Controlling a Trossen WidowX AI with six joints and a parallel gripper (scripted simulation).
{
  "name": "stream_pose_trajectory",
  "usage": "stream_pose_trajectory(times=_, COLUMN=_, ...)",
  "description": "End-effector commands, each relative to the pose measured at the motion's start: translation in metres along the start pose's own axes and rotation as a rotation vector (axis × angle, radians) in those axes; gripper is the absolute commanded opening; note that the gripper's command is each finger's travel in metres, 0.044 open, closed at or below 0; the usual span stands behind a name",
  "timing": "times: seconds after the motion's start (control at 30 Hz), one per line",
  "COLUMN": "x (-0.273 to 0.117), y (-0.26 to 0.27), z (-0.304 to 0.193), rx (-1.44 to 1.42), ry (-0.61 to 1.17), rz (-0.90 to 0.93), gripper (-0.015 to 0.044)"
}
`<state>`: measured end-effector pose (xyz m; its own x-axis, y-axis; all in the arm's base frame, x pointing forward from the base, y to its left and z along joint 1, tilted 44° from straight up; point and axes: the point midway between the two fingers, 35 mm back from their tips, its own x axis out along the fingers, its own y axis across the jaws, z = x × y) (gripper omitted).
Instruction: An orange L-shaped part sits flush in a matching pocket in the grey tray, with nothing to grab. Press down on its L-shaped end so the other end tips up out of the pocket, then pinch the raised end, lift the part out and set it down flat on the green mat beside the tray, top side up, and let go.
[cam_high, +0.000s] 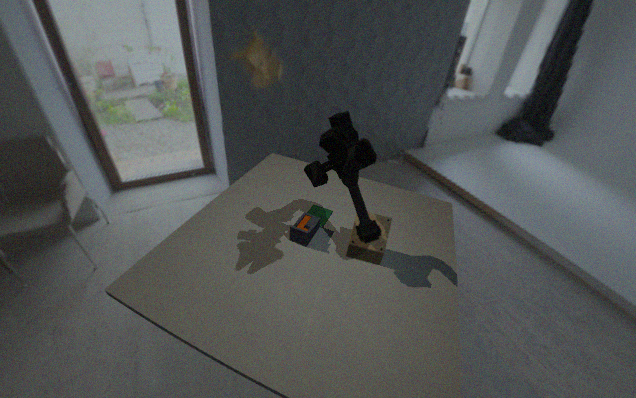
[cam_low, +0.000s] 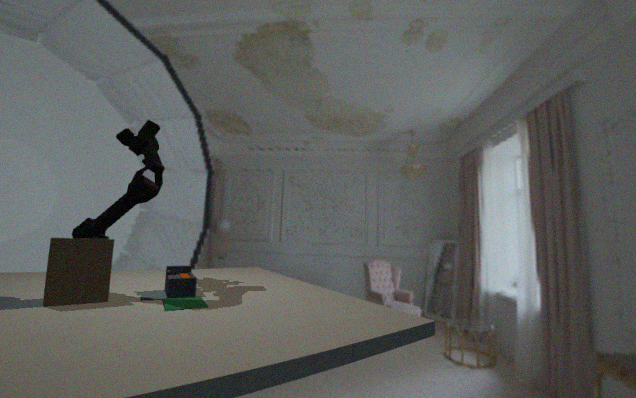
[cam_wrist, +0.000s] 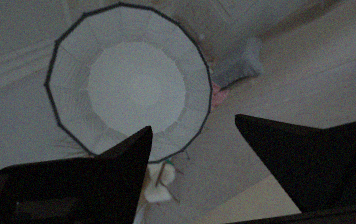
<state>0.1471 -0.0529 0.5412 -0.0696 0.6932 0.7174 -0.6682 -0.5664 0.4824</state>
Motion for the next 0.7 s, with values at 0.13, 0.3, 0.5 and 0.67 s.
stream_pose_trajectory(times=0.13, x=0.013, y=0.015, z=-0.023, rx=-0.095, ry=0.044, rz=-0.029, gripper=0.0269)
stream_pose_trajectory(times=0.3, x=0.042, y=0.029, z=-0.079, rx=-0.278, ry=0.148, rz=-0.081, gripper=0.0180)
stream_pose_trajectory(times=0.5, x=0.074, y=0.016, z=-0.139, rx=-0.489, ry=0.287, rz=-0.220, gripper=0.0180)
stream_pose_trajectory(times=0.67, x=0.090, y=-0.002, z=-0.170, rx=-0.573, ry=0.370, rz=-0.302, gripper=0.0180)
